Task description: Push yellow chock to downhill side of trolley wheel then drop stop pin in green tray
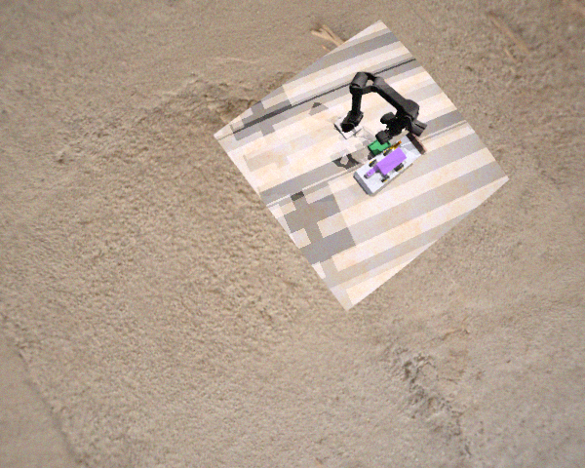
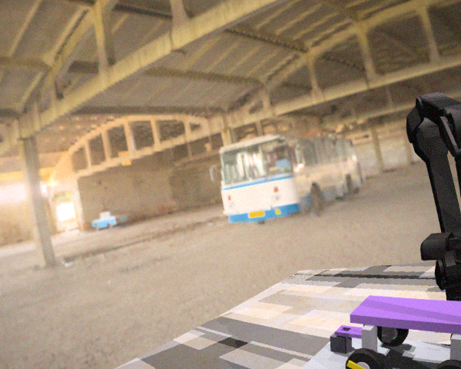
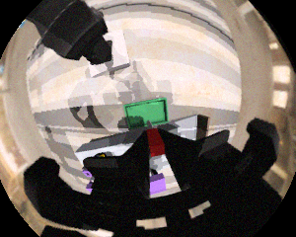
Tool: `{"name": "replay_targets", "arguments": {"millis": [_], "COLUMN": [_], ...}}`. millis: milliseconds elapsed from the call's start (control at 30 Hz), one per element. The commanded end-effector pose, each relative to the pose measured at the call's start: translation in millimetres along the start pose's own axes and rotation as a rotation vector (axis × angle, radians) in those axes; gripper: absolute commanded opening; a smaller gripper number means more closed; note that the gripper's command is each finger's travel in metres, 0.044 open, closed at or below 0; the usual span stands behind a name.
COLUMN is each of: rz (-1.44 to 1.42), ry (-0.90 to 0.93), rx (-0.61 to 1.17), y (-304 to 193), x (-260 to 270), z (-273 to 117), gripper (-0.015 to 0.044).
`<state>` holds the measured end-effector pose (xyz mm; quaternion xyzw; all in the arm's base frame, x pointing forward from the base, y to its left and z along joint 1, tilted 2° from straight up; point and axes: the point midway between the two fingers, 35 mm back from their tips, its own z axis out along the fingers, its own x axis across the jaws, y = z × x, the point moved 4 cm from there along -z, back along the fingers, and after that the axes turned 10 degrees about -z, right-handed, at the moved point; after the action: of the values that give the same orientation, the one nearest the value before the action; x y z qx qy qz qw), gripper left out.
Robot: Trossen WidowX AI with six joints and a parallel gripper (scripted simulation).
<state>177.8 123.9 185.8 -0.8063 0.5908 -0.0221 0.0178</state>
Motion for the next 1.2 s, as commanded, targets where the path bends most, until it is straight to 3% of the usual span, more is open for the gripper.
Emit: {"name": "replay_targets", "arguments": {"millis": [0, 433, 900, 1167], "rz": [-0.017, -0.016, -0.016, -0.016], "ry": [-0.01, -0.168, -0.182, -0.182], "rx": [0.005, 0.032, 0.035, 0.035], "y": [3, 2, -1, 0], "x": [-1, -4, -23, -19], "z": [3, 32, 68, 68], "gripper": [0.0, 0.0, 0.0, 0.019]}}
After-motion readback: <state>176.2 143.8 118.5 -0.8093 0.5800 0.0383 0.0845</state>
